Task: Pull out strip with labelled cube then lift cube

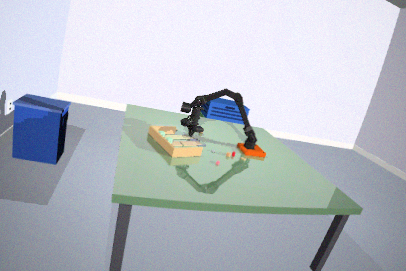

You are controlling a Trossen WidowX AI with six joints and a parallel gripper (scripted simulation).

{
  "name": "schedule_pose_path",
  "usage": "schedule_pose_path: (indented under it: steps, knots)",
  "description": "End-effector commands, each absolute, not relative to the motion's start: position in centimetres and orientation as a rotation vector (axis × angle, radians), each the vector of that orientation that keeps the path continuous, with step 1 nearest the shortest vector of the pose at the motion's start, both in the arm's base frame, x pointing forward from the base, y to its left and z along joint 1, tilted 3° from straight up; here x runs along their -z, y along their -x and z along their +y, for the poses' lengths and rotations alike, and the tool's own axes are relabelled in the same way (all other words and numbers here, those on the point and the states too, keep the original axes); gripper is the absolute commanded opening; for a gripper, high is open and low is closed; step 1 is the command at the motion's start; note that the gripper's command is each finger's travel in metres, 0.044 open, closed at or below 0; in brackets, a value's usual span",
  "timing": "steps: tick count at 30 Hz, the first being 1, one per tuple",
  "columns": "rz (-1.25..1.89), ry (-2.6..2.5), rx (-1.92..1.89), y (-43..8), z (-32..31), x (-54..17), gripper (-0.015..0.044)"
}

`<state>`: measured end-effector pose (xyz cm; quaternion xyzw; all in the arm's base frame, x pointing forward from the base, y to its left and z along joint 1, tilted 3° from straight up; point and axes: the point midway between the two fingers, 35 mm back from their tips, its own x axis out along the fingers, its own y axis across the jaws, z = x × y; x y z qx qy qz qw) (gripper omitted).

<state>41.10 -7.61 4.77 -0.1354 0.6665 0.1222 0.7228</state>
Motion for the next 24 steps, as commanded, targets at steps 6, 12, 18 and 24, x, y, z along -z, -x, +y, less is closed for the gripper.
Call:
schedule_pose_path:
  steps: [6, 12, 18, 24]
  knots:
    - [1.470, 0.300, -0.276, -41.13, -7.55, -4.58, 0.0000]
    - [1.470, 0.300, -0.276, -41.14, -7.55, -4.52, 0.0000]
    - [1.470, 0.300, -0.276, -41.14, -7.55, -4.46, 0.0000]
    - [1.470, 0.300, -0.276, -41.15, -7.55, -4.41, 0.0000]
